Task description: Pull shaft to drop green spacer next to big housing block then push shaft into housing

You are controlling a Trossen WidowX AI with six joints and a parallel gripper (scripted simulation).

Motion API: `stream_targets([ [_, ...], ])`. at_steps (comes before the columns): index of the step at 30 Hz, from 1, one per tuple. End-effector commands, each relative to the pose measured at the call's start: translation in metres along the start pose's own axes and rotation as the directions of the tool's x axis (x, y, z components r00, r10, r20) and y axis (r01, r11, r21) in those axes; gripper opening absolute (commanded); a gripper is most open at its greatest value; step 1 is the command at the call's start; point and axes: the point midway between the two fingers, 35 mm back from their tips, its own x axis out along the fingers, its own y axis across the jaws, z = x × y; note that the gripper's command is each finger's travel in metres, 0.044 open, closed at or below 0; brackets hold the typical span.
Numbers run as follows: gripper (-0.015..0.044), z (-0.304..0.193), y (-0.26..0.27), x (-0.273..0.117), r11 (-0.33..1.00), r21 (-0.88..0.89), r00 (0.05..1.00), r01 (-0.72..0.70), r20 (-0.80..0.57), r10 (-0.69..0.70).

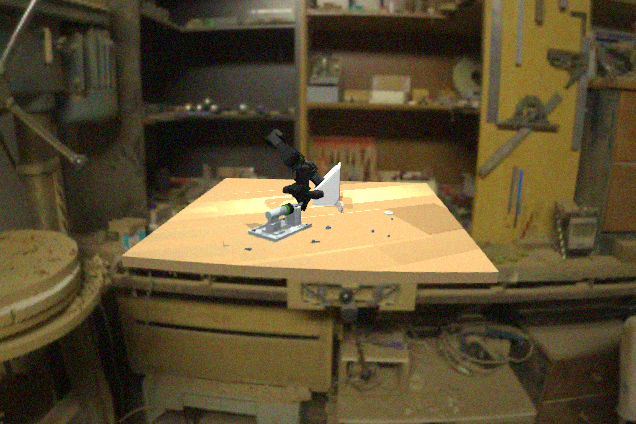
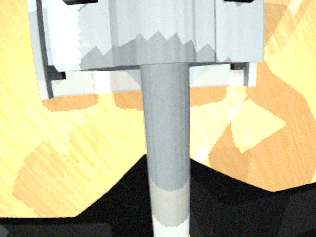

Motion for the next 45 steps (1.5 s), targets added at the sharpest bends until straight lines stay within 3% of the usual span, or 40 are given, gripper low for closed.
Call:
stream_targets([
  [1,0.0000,-0.0010,-0.0001,0.0000,1.000,0.003,1.000,0.000,-0.001,0.000],
  [45,0.0000,-0.0053,-0.0001,0.0001,1.000,0.003,1.000,0.000,-0.001,0.000],
])
